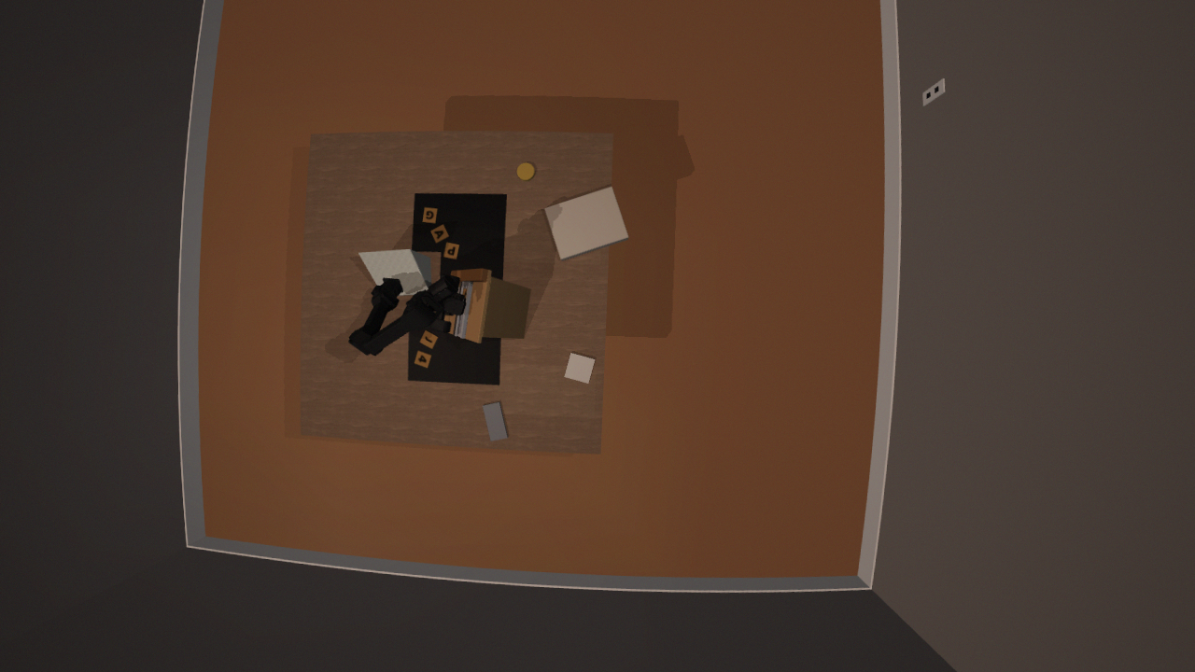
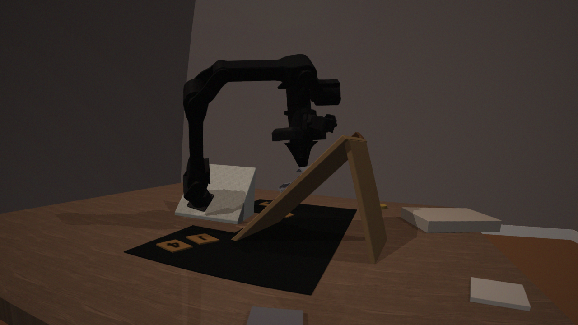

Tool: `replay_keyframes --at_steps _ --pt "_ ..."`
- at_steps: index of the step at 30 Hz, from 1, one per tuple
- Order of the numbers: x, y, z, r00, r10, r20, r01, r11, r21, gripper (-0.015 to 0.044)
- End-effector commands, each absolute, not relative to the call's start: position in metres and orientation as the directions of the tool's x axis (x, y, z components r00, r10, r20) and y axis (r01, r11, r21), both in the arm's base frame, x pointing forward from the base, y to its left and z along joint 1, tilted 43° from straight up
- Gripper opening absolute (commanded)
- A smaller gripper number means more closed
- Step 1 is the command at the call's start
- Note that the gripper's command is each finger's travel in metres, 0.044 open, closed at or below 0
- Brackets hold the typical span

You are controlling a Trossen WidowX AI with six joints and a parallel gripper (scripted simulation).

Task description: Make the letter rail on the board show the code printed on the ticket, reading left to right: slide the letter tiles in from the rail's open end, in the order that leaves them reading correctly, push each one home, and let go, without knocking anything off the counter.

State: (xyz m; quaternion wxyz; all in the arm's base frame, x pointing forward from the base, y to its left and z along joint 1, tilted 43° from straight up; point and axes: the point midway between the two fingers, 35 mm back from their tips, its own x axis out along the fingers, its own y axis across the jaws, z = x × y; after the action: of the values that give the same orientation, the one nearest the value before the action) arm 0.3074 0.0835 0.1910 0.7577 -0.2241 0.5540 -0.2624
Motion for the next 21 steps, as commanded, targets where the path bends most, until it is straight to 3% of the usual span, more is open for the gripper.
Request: replay_keyframes --at_steps 1,21 --pt "0.3098 0.0827 0.1909 0.243 -0.648 -0.722 0.145 0.76 -0.634 0.0" --pt "0.3184 0.0779 0.1877 0.224 -0.659 -0.719 0.148 0.752 -0.643 0.0"
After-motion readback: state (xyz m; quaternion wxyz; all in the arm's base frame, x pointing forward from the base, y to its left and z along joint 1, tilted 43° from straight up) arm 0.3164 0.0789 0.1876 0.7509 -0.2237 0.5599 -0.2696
